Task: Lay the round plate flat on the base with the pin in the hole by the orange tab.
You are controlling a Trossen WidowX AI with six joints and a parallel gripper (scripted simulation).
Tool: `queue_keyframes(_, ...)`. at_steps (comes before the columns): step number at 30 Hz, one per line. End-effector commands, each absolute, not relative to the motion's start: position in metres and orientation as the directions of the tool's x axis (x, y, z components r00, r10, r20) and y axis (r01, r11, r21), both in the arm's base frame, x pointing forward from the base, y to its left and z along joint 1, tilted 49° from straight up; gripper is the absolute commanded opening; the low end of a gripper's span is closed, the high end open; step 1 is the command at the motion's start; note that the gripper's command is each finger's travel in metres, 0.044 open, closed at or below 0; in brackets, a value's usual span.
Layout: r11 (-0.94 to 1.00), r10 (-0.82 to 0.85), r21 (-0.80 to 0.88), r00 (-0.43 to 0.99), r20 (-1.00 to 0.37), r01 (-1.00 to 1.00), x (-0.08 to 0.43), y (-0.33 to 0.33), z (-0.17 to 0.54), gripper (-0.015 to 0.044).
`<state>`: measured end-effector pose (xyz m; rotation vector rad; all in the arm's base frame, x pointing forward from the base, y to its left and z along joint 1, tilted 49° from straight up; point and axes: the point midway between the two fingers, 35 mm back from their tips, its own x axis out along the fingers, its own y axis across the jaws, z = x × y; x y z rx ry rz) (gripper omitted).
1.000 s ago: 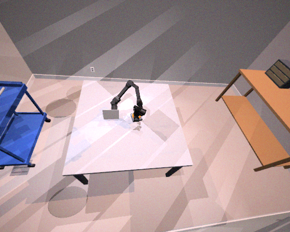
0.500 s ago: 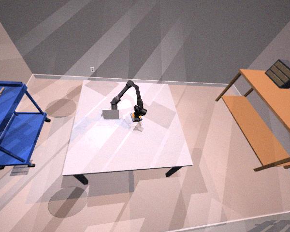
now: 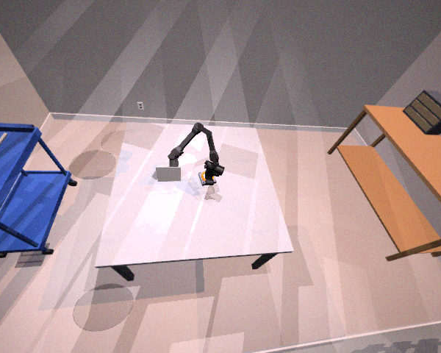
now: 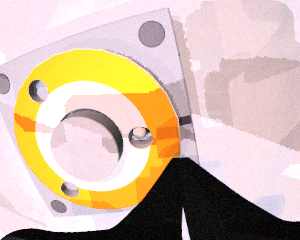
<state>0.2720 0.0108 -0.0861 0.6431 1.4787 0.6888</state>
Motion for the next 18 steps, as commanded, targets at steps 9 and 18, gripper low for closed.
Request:
queue_keyframes(9, 0.662, 0.749, 0.749, -0.015, -0.663, -0.032, 0.273, -0.025, -0.054, 0.0)
queue_keyframes(18, 0.661, 0.75, 0.75, -0.009, -0.661, -0.024, 0.273, -0.02, -0.06, 0.0)
